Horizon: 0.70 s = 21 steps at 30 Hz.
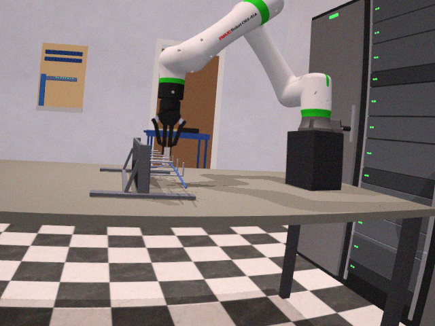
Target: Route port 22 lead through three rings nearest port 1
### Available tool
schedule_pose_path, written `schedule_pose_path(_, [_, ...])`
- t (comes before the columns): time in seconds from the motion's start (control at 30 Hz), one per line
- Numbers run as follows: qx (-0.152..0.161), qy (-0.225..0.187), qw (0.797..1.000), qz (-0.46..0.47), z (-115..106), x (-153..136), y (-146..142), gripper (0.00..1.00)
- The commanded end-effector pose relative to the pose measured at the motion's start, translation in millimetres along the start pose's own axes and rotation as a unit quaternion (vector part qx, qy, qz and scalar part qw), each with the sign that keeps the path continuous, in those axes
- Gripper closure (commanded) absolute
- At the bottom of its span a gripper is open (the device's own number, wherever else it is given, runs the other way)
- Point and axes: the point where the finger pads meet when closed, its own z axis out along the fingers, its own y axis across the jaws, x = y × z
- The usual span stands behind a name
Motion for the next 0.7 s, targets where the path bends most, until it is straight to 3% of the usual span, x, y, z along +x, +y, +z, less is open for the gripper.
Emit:
schedule_pose_path(0.0, [0.0, 0.0, 1.0, 0.0, 0, 0, 1, 1.0])
schedule_pose_path(0.67, [0.0, 0.0, 1.0, 0.0, 0, 0, 23, 1.0])
